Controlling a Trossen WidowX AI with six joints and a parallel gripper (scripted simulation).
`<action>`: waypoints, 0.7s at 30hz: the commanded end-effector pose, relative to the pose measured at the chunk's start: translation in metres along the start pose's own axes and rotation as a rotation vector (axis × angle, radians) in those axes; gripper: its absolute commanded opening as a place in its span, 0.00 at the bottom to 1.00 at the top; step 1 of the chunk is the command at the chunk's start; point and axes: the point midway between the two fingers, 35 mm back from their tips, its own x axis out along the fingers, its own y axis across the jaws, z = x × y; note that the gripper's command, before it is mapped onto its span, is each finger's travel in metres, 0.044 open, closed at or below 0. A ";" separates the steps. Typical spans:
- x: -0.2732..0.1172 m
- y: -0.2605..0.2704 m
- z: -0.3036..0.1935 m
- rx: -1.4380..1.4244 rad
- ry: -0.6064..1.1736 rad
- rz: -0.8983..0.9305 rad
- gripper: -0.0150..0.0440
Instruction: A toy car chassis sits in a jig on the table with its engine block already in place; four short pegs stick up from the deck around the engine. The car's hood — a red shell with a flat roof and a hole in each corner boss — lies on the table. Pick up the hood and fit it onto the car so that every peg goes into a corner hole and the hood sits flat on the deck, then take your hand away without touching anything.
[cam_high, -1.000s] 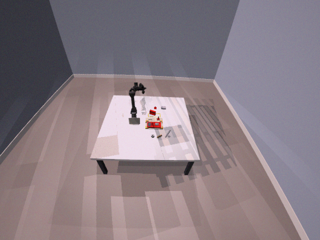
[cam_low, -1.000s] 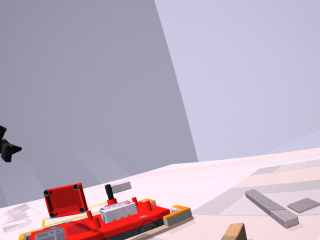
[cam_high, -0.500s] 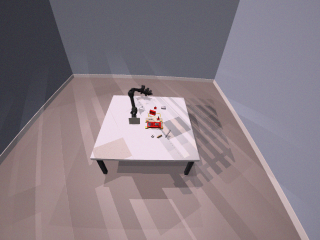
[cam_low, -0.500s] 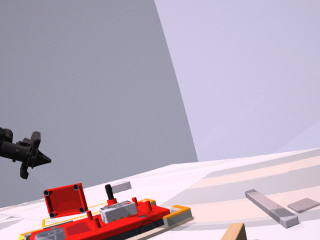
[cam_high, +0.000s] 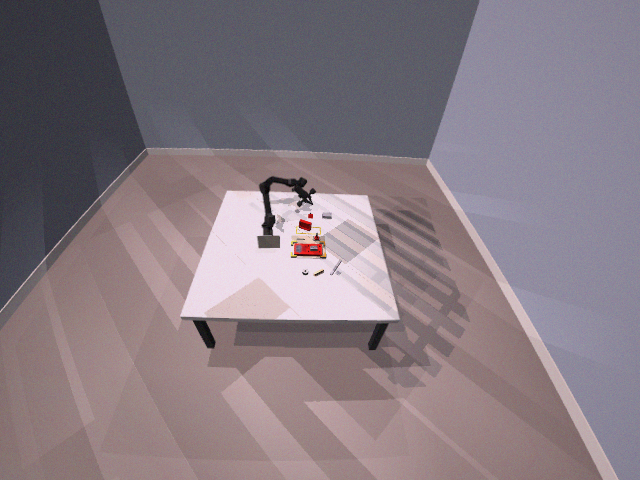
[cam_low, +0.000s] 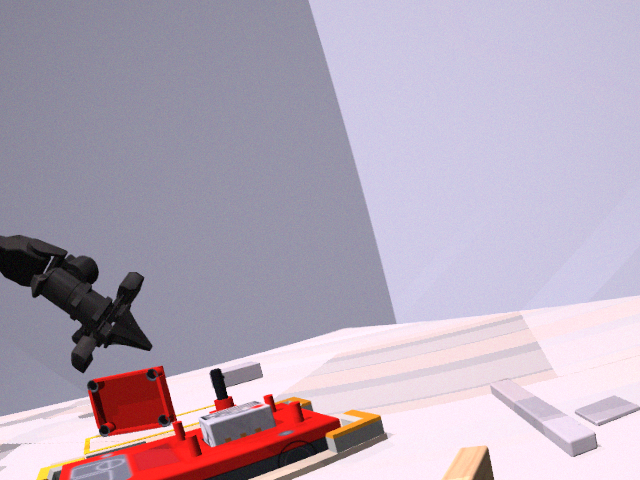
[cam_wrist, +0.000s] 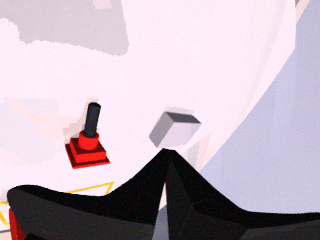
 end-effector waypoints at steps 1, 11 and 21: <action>0.022 0.026 -0.066 -0.374 0.003 0.306 0.25; 0.011 0.059 -0.137 -0.706 -0.335 0.584 0.25; -0.008 0.062 -0.163 -0.804 -0.626 0.516 0.25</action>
